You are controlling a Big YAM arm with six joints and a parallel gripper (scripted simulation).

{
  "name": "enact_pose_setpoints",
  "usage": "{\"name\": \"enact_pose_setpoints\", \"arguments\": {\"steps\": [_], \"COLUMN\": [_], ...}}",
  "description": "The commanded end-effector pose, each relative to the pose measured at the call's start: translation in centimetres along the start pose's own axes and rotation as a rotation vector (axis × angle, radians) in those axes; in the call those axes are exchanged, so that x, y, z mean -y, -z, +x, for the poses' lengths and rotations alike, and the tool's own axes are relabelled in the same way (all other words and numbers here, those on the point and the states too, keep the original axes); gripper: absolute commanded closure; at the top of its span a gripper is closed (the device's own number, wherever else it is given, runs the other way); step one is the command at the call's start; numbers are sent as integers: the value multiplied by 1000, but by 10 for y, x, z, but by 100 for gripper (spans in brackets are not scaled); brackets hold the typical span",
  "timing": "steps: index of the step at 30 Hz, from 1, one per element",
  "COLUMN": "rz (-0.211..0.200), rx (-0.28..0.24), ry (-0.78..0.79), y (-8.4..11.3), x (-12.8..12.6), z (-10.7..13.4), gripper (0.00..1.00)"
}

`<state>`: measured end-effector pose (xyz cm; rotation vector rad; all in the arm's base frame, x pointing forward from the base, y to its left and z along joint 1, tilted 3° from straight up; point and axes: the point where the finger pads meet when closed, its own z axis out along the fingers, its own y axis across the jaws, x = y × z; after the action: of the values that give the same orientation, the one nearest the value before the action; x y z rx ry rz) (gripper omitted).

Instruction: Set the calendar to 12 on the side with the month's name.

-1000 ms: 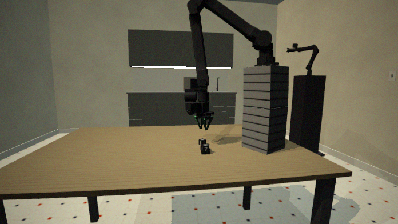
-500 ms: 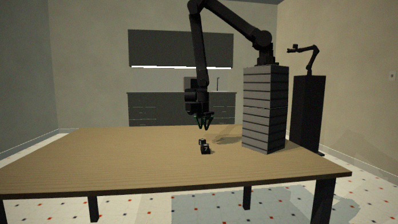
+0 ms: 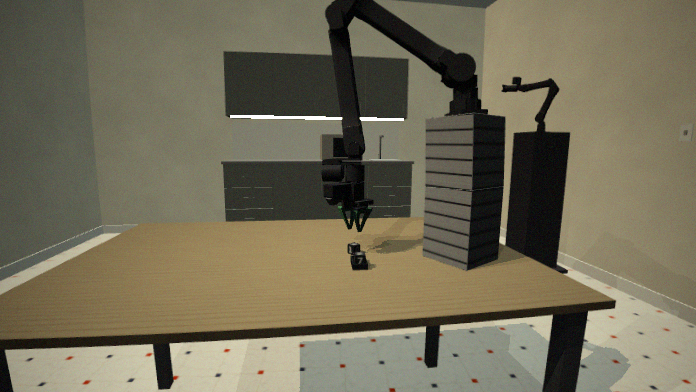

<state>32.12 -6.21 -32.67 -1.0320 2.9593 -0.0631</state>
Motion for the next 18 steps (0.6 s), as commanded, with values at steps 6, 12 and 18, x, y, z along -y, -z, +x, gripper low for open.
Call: {"name": "enact_pose_setpoints", "arguments": {"steps": [6,12,18], "rz": [11,11,11], "rx": [9,9,9], "ry": [-2,-1,-1], "y": [-11,-20,-29], "x": [6,6,6], "z": [1,1,1], "gripper": [56,56,56]}}
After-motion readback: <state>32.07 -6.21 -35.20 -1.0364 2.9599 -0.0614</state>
